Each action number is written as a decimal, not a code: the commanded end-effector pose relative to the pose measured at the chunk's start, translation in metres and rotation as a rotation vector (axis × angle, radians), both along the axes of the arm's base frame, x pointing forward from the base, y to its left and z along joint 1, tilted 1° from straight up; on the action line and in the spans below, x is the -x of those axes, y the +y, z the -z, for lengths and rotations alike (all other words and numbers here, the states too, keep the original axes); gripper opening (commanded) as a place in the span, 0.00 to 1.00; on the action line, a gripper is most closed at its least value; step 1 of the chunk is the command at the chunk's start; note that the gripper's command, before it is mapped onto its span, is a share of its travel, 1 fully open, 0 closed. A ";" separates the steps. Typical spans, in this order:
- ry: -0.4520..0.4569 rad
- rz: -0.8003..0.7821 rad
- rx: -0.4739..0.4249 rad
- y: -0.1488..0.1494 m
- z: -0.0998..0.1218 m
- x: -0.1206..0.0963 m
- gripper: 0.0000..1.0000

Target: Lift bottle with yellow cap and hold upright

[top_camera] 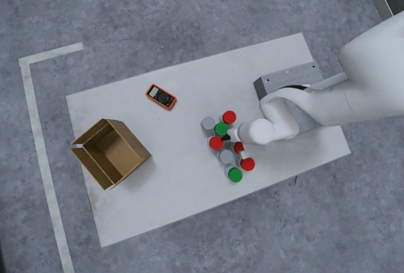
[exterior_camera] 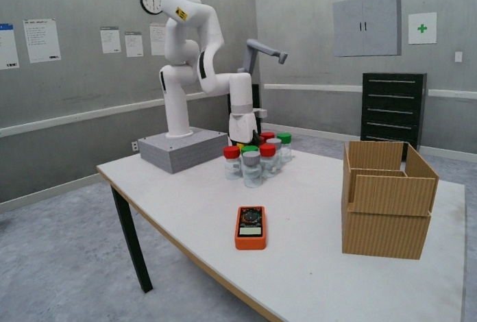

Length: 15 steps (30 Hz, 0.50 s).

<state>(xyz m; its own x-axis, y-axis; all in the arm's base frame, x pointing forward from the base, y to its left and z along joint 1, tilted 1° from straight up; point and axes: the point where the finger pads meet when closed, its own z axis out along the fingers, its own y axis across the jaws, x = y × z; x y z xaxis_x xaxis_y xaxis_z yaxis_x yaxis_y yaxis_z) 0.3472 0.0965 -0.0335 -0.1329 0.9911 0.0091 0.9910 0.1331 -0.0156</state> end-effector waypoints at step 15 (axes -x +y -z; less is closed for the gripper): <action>-0.004 0.000 -0.001 0.000 -0.026 -0.002 0.79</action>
<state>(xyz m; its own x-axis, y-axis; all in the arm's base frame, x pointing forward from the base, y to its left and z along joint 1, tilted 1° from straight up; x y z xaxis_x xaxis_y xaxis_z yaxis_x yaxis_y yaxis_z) 0.3481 0.0960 -0.0127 -0.1329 0.9911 0.0091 0.9910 0.1330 -0.0140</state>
